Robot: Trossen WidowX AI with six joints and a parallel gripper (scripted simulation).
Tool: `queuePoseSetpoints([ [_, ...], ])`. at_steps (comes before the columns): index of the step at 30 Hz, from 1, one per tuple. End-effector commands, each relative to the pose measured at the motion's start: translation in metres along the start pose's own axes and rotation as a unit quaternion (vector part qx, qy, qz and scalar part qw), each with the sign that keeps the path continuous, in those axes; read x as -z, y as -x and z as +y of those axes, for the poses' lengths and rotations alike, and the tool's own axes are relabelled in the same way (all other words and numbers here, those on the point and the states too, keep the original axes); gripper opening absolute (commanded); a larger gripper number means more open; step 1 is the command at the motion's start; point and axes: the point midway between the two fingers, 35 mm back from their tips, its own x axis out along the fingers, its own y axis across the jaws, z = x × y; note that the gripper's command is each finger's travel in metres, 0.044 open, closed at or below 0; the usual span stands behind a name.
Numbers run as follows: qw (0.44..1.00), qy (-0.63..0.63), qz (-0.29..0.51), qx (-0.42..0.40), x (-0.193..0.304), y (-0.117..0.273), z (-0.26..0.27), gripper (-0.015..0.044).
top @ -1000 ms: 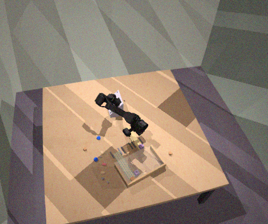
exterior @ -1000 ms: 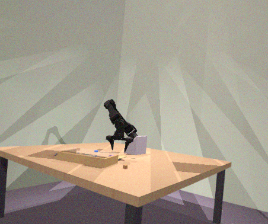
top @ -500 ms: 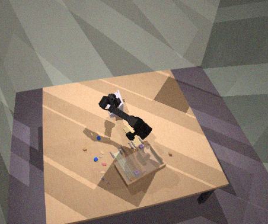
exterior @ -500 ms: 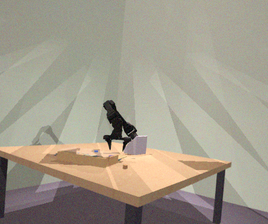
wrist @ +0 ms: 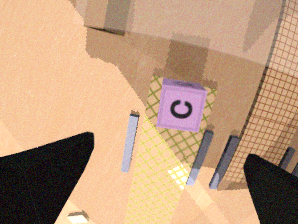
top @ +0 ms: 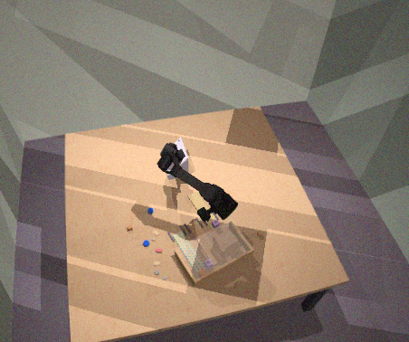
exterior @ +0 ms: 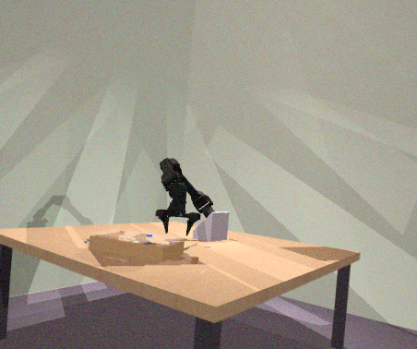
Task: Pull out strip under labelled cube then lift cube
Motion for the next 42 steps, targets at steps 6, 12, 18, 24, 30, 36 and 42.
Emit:
queuePoseSetpoints([
  [6, 1.0, -0.001, -0.001, 0.002, -0.016, -0.001, -0.005, 0.0361],
  [12, 1.0, -0.001, -0.001, 0.002, -0.016, -0.011, -0.005, 0.025],
  [18, 1.0, -0.001, -0.001, 0.002, -0.017, -0.021, -0.005, 0.025],
  [24, 1.0, -0.001, -0.001, 0.002, -0.017, -0.03, -0.005, 0.025],
  [30, 1.0, -0.001, -0.001, 0.003, -0.016, -0.04, -0.005, 0.025],
  [36, 1.0, -0.001, -0.001, 0.003, -0.016, -0.05, -0.005, 0.025],
  [42, 1.0, -0.001, -0.001, 0.003, -0.016, -0.054, -0.006, 0.025],
])
